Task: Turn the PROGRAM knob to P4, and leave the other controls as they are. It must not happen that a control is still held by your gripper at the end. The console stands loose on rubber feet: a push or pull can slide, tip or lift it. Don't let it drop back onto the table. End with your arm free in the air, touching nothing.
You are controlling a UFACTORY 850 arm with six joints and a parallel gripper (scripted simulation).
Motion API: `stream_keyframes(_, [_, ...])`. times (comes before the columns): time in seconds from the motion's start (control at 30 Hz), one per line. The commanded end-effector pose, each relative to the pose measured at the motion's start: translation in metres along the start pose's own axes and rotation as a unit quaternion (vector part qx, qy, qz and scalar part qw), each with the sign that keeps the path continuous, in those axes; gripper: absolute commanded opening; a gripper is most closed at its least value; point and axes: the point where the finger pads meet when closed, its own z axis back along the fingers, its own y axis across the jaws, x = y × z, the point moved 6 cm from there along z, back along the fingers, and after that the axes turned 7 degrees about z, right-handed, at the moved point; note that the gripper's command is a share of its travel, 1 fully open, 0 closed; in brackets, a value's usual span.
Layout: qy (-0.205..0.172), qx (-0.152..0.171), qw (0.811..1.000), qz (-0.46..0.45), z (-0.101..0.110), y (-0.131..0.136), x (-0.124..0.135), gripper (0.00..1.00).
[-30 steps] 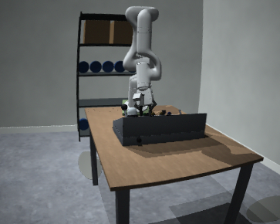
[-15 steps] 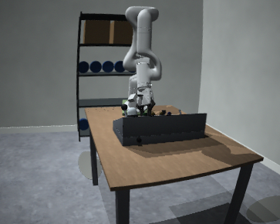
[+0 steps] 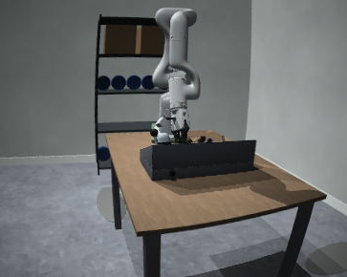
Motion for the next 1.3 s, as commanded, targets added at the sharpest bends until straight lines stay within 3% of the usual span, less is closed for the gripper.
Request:
stream_keyframes(0.0, [-0.004, -0.002, 0.999, -0.038, 0.0000, -0.0002, -0.0008, 0.00])
stream_keyframes(0.63, [-0.004, -0.002, 0.990, -0.139, 0.0000, -0.0002, -0.0008, 0.00])
stream_keyframes(1.27, [-0.004, -0.002, 0.988, -0.156, 0.0000, -0.0002, -0.0008, 0.00])
